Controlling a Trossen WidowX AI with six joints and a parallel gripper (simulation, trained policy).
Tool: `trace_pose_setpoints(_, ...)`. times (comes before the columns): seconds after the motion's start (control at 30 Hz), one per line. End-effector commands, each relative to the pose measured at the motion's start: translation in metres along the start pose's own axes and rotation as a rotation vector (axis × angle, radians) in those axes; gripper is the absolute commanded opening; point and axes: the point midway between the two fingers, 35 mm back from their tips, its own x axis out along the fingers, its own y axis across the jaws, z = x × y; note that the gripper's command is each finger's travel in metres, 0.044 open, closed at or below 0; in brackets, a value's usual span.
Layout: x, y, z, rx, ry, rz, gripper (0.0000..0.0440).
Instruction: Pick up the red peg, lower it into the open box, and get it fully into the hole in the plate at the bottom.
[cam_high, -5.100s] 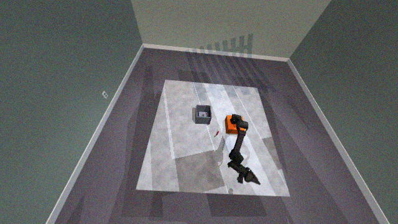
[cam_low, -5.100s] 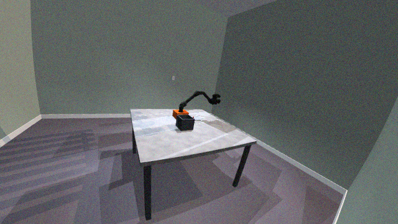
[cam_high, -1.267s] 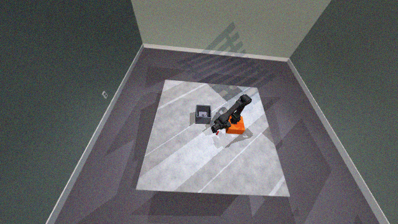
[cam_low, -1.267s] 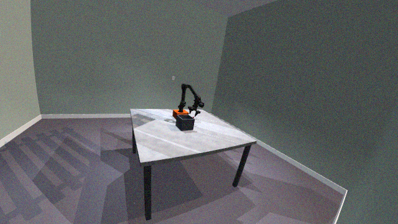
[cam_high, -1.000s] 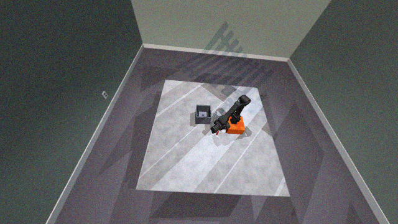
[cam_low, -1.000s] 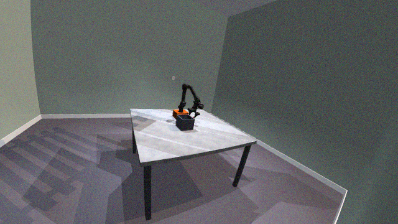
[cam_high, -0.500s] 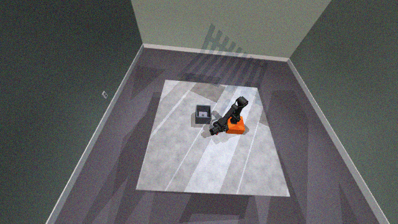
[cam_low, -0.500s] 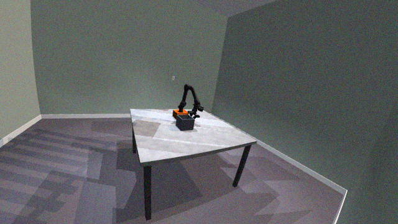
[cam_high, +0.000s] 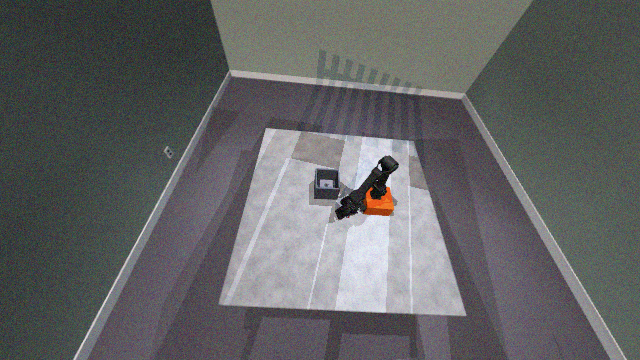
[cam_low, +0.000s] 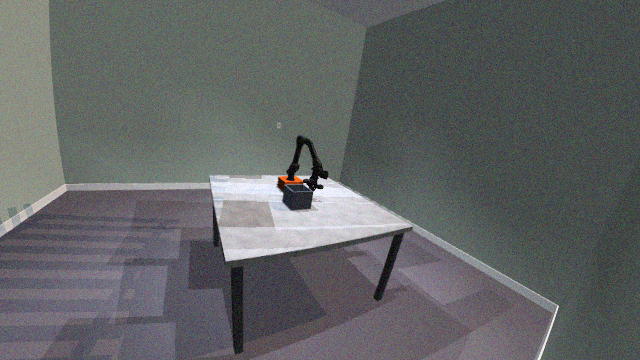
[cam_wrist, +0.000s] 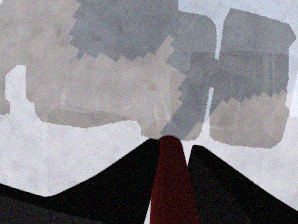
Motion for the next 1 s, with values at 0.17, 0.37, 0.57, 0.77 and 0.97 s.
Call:
trace_pose_setpoints(0.17, -0.021, 0.014, 0.000, 0.023, 0.030, 0.068, 0.0000)
trace_pose_setpoints(0.37, -0.040, 0.027, 0.003, 0.038, 0.047, 0.128, 0.0000)
trace_pose_setpoints(0.57, -0.063, 0.041, 0.008, 0.043, 0.059, 0.193, 0.0000)
trace_pose_setpoints(0.77, -0.088, 0.054, 0.019, 0.042, 0.055, 0.251, 0.0000)
trace_pose_setpoints(0.97, -0.112, 0.064, 0.038, 0.043, 0.032, 0.295, 0.0000)
